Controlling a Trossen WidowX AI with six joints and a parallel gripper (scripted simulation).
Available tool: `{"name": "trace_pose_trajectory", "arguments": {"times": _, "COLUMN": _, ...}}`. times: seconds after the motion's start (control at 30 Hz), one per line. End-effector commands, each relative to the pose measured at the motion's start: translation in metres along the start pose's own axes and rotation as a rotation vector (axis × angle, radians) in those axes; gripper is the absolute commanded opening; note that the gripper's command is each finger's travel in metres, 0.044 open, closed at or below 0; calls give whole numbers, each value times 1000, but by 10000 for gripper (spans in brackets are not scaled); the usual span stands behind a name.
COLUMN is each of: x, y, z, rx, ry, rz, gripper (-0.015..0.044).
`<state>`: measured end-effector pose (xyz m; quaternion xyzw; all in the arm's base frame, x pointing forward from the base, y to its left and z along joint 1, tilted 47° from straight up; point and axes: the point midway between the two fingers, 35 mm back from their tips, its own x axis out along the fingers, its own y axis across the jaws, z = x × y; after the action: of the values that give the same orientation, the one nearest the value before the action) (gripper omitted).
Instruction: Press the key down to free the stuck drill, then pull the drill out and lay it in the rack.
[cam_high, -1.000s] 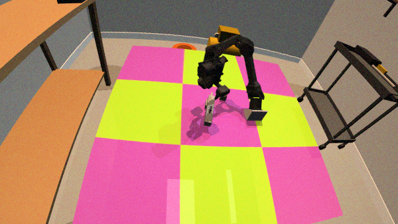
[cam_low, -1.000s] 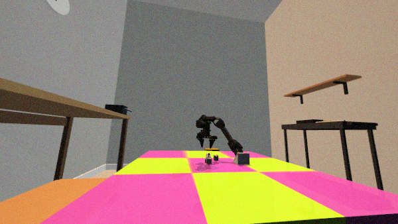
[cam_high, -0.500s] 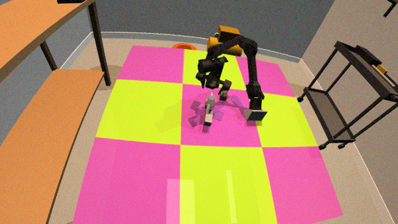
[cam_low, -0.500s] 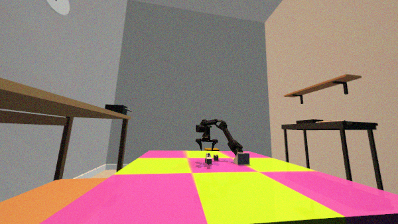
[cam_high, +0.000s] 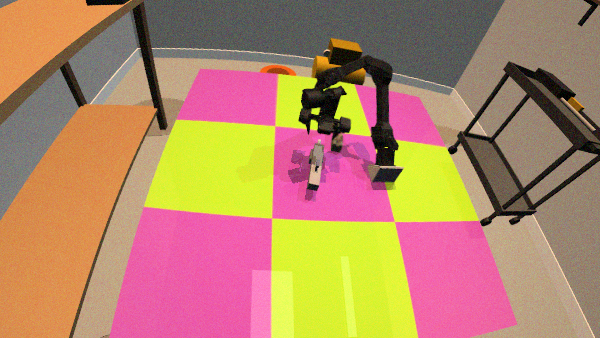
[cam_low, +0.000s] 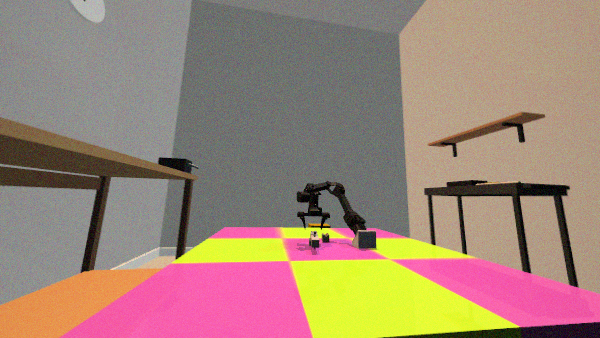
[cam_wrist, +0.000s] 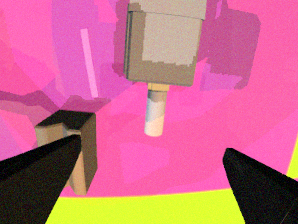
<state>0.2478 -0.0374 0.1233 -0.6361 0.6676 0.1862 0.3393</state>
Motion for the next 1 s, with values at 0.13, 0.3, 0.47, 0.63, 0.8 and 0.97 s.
{"name": "trace_pose_trajectory", "arguments": {"times": 0.13, "x": 1, "y": 1, "z": -2, "rx": -9, "ry": 4, "rz": -5, "gripper": 440}}
{"name": "trace_pose_trajectory", "arguments": {"times": 0.3, "x": 7, "y": 1, "z": 0, "rx": -9, "ry": 3, "rz": -5, "gripper": 440}}
{"name": "trace_pose_trajectory", "arguments": {"times": 0.47, "x": 15, "y": 0, "z": 3, "rx": -9, "ry": 2, "rz": -5, "gripper": 440}}
{"name": "trace_pose_trajectory", "arguments": {"times": 0.63, "x": 23, "y": 0, "z": 5, "rx": -8, "ry": 2, "rz": -5, "gripper": 440}}
{"name": "trace_pose_trajectory", "arguments": {"times": 0.8, "x": 31, "y": 0, "z": 7, "rx": -8, "ry": 3, "rz": -5, "gripper": 440}}
{"name": "trace_pose_trajectory", "arguments": {"times": 0.97, "x": 39, "y": 0, "z": 9, "rx": -8, "ry": 3, "rz": -6, "gripper": 440}}
